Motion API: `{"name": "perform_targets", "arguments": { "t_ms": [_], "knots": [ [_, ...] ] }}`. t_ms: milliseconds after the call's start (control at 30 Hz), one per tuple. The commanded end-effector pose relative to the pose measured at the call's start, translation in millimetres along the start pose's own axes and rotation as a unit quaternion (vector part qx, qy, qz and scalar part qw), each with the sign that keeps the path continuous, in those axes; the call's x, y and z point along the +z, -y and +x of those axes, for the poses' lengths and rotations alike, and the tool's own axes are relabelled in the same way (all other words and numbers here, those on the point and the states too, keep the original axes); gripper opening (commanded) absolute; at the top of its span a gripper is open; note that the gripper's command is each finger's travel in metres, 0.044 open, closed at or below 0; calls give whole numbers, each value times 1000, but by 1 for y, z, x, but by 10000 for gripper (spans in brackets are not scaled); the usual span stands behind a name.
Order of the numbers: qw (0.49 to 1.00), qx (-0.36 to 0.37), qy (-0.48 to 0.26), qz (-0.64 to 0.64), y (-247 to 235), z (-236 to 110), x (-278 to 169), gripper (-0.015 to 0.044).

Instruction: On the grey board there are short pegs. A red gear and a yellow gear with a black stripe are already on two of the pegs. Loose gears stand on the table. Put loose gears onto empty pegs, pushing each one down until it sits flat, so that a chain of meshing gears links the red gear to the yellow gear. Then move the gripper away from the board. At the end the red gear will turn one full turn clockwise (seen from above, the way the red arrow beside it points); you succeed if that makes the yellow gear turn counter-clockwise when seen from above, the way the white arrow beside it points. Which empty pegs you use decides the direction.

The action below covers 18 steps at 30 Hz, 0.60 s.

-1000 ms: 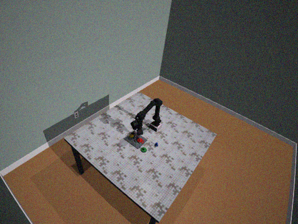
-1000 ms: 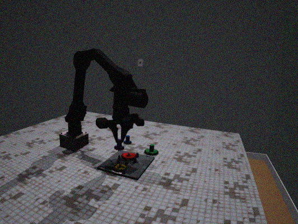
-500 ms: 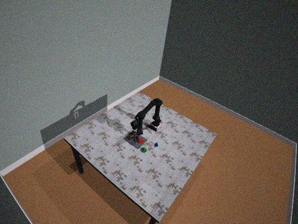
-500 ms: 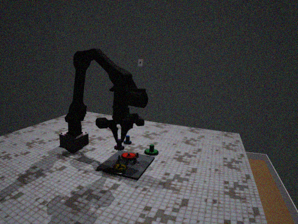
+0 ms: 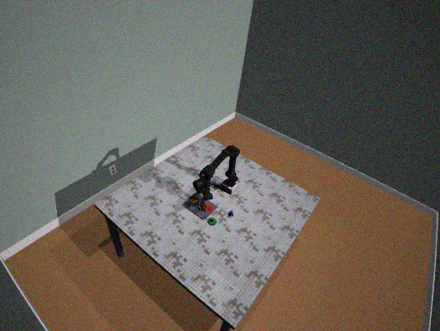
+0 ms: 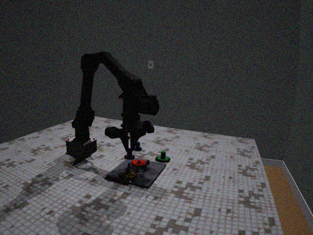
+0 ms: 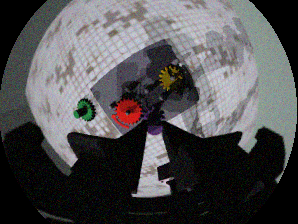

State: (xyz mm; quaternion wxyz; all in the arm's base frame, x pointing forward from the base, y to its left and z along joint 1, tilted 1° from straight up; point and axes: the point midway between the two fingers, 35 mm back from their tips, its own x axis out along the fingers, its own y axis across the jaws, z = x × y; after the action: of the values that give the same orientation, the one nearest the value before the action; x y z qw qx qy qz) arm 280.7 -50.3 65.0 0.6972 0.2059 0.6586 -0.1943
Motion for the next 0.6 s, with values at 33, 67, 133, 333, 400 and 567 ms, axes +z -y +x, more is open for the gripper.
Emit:
{"name": "perform_targets", "arguments": {
  "t_ms": [33, 67, 133, 333, 400, 567],
  "knots": [
    [1000, 1, -6, -24, 0, 11, -2, 0],
    [1000, 1, -6, -22, 0, 12, -2, 0],
    [1000, 1, -6, -15, 0, 14, -1, 0],
    [999, 0, -6, 35, 0, 22, -1, 0],
    [998, 0, -6, 61, 0, 25, -2, 0],
    [992, 0, -6, 128, 0, 33, -2, 0]
  ]
}}
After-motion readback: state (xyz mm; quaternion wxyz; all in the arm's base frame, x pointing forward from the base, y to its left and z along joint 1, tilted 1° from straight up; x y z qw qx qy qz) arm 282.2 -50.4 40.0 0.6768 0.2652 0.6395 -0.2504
